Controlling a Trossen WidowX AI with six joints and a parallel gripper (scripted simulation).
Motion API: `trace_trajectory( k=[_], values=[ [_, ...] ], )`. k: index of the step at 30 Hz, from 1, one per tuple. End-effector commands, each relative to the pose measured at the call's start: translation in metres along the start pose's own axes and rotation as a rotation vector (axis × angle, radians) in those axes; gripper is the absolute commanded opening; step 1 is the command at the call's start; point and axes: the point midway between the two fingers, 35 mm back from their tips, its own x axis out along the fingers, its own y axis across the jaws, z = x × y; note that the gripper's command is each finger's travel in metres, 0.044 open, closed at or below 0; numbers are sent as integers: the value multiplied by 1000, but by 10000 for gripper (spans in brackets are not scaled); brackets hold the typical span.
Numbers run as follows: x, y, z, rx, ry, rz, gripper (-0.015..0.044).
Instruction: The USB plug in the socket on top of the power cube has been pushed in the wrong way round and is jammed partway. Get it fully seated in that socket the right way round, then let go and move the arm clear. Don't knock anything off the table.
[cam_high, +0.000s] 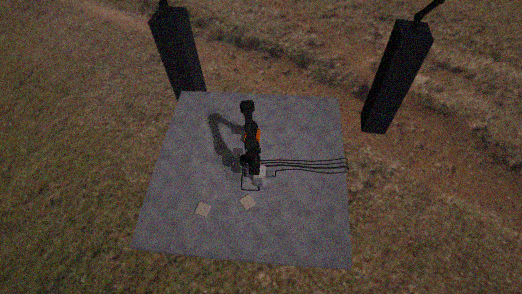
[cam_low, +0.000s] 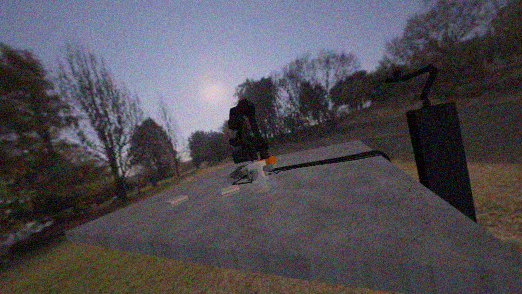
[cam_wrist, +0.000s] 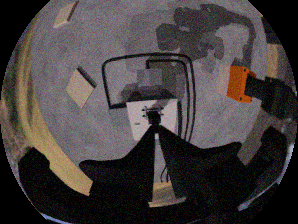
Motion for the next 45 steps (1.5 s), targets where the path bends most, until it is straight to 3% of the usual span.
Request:
trace_trajectory(
  k=[1,45],
  values=[
    [1,0,0,-5,5,1,0],
    [6,0,0,-5,5,1,0]
  ],
)
